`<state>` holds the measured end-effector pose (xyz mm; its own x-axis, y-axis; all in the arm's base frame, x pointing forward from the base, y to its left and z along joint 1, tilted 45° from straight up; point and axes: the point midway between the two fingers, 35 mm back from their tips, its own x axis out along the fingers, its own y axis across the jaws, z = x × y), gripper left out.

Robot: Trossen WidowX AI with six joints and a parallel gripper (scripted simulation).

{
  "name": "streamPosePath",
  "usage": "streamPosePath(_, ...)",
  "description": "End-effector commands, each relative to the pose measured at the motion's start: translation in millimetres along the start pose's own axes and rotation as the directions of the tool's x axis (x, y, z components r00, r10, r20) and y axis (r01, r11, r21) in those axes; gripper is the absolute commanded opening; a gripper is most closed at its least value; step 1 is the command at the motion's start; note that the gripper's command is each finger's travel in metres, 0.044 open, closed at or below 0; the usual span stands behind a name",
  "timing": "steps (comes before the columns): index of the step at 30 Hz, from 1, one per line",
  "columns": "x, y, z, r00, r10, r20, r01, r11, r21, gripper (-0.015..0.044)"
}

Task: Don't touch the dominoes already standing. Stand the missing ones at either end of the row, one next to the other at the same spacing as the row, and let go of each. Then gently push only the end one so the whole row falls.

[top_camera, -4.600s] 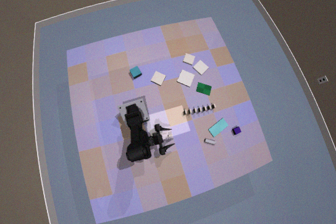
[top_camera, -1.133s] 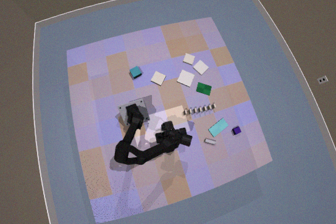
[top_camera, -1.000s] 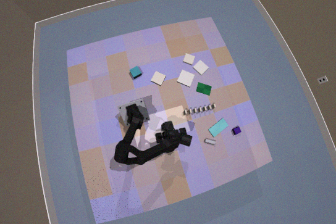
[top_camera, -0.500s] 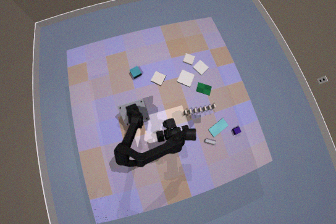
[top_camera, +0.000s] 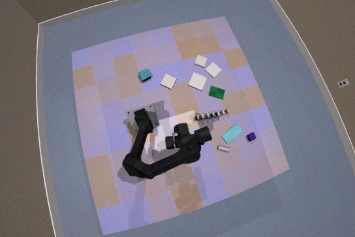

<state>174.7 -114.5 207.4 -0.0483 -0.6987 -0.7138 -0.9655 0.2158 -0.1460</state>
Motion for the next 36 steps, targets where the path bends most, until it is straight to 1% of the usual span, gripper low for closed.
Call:
streamPosePath(1, -3.7, -16.1, 13.3, 1.000, -0.006, 0.002, 0.005, 0.980, 0.199, 0.0107)
streamPosePath(3, -4.0, -26.6, 25.4, 1.000, -0.006, 0.005, 0.004, 0.935, 0.354, 0.0107)
streamPosePath(6, -4.5, -41.1, 45.0, 1.000, -0.007, 0.008, 0.001, 0.823, 0.568, 0.0107)
streamPosePath(8, -4.7, -49.9, 59.0, 1.000, -0.007, 0.009, -0.001, 0.721, 0.693, 0.0107)
streamPosePath(11, -4.7, -61.5, 81.3, 1.000, -0.007, 0.009, -0.004, 0.533, 0.846, 0.0107)
streamPosePath(14, -4.5, -71.2, 105.0, 1.000, -0.008, 0.008, -0.005, 0.314, 0.949, 0.0107)
streamPosePath(20, -3.7, -79.5, 132.5, 1.000, -0.009, 0.004, -0.004, 0.052, 0.999, 0.0107)
streamPosePath(21, -3.7, -79.9, 134.1, 1.000, -0.009, 0.004, -0.004, 0.038, 0.999, 0.0107)
streamPosePath(36, -3.7, -79.9, 134.2, 1.000, -0.009, 0.004, -0.004, 0.037, 0.999, 0.0107)
